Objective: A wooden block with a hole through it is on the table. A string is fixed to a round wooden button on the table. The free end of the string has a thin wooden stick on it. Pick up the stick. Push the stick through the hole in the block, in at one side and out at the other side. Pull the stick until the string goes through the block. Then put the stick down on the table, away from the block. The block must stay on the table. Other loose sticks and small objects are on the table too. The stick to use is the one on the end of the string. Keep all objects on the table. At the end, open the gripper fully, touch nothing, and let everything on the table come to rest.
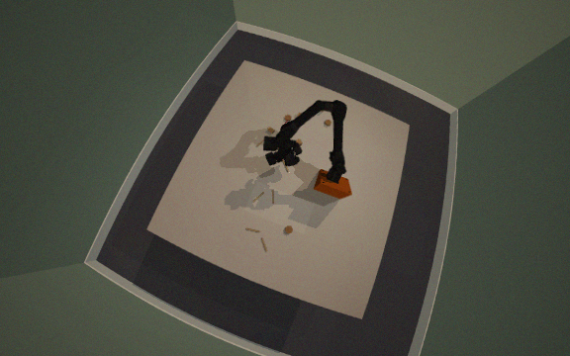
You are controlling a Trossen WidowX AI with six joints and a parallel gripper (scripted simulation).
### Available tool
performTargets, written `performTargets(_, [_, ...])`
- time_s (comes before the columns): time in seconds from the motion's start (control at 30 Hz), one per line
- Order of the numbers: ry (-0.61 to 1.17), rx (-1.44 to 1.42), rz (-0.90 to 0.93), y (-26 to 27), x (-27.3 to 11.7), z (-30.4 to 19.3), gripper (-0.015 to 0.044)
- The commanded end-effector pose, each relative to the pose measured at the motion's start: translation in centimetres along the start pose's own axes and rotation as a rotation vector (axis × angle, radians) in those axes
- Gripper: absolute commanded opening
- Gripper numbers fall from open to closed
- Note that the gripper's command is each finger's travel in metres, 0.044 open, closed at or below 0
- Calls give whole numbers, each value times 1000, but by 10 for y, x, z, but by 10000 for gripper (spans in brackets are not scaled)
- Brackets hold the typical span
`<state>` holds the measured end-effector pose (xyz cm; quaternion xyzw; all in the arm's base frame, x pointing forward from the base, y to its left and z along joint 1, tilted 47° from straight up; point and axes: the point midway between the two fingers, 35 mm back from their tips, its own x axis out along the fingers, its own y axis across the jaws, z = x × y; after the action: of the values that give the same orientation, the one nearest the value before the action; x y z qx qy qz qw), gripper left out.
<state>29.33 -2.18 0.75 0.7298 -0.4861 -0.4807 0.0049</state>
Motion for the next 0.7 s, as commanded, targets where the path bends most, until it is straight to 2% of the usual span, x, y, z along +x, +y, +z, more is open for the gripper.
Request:
performTargets(0.0, [-1,-13,14,3,10,3,122])
performTargets(0.67, [1,-13,17,5,34,3,122])
